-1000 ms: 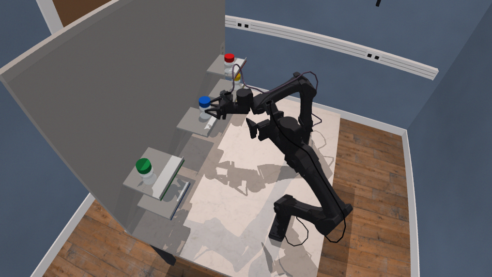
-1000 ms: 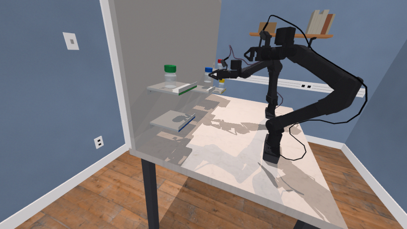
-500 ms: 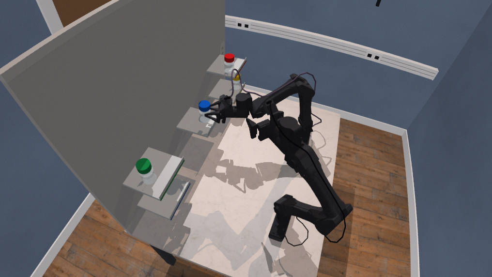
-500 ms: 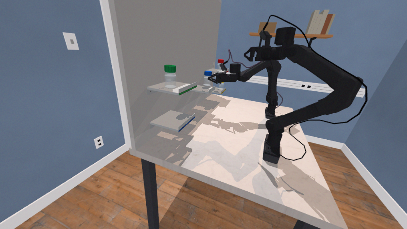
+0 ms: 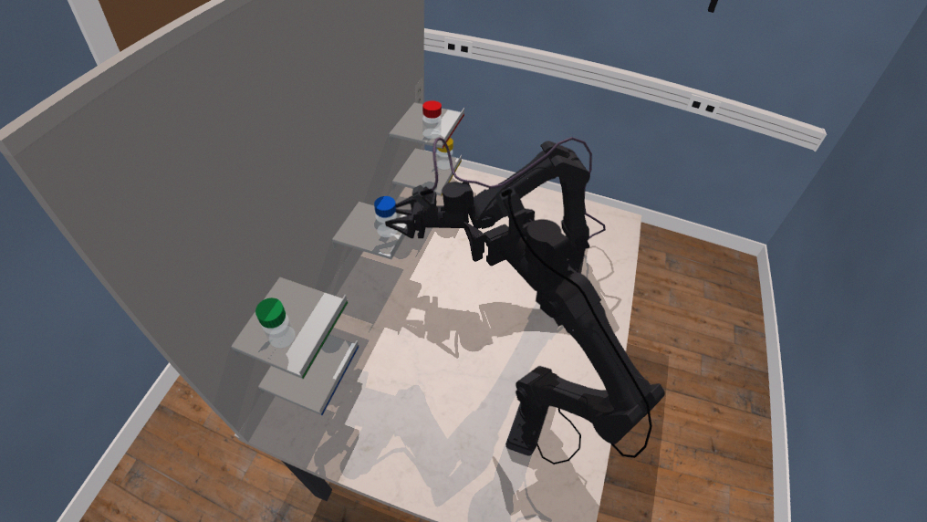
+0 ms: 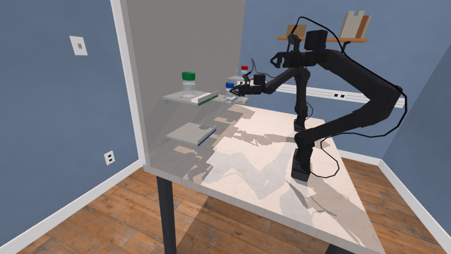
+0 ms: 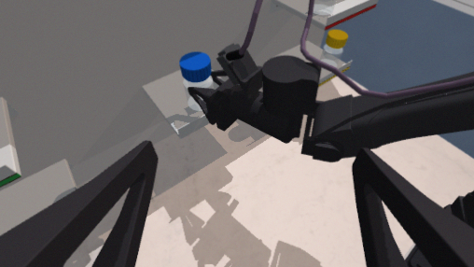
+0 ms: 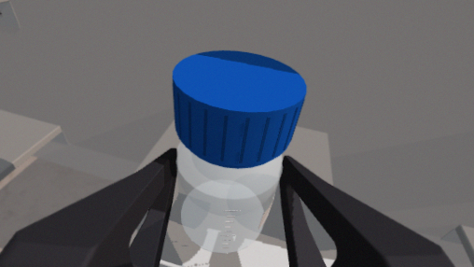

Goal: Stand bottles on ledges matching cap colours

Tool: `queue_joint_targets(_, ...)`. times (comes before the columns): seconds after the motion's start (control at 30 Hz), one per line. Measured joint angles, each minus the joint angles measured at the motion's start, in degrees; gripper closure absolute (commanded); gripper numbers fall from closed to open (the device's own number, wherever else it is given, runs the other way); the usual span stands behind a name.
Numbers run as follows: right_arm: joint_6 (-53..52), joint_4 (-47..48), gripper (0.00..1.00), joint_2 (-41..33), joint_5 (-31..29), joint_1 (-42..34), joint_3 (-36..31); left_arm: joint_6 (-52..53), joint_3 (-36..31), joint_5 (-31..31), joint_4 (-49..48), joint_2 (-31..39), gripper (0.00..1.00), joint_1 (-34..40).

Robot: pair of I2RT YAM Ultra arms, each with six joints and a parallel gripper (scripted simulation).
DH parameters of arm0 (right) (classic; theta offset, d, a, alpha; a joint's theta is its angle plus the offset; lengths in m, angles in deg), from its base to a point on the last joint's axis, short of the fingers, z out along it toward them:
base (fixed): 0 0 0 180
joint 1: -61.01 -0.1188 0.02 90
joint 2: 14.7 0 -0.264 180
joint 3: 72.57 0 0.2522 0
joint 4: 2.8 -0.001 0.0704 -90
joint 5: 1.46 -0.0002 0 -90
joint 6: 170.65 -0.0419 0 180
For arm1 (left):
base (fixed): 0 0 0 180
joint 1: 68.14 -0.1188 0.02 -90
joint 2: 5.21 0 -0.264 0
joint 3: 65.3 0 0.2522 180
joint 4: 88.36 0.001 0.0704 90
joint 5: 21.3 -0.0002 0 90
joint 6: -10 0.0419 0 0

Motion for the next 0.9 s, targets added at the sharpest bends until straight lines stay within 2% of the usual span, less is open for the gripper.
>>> queue_joint_targets(0.9, 0.1, 2.5, 0.50, 0.0, 0.1, 0.0, -1.4, 0.0, 0.0, 0.0, 0.0, 0.0, 0.00, 0.0)
